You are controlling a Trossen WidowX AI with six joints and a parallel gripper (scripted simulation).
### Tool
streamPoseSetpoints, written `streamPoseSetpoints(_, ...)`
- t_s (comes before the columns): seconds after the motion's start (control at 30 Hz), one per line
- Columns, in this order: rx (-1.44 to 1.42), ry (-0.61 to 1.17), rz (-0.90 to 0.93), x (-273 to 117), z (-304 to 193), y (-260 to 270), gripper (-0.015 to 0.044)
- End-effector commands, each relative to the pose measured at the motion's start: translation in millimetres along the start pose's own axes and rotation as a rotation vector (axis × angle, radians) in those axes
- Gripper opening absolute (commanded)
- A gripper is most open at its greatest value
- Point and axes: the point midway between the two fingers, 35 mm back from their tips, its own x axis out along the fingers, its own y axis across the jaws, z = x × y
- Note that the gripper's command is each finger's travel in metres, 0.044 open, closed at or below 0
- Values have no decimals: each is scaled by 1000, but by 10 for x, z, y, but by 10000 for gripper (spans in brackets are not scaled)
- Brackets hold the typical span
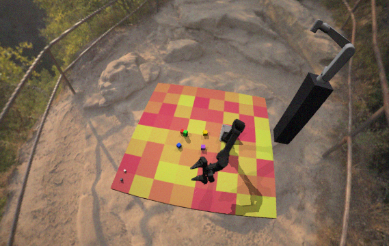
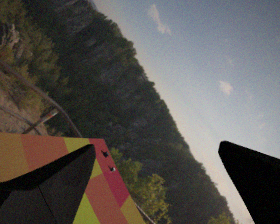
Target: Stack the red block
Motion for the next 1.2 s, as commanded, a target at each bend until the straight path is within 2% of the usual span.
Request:
streamPoseSetpoints(0.0, -84, 40, 48, 235, -169, 180, 440)
streamPoseSetpoints(0.3, -225, 211, 174, 722, -862, 472, 440)
streamPoseSetpoints(0.63, -259, 501, 301, 1065, -1941, 481, 440)
streamPoseSetpoints(0.9, -183, 784, 369, 1091, -2876, 261, 440)
streamPoseSetpoints(1.17, -22, 1085, 406, 865, -3756, -75, 440)
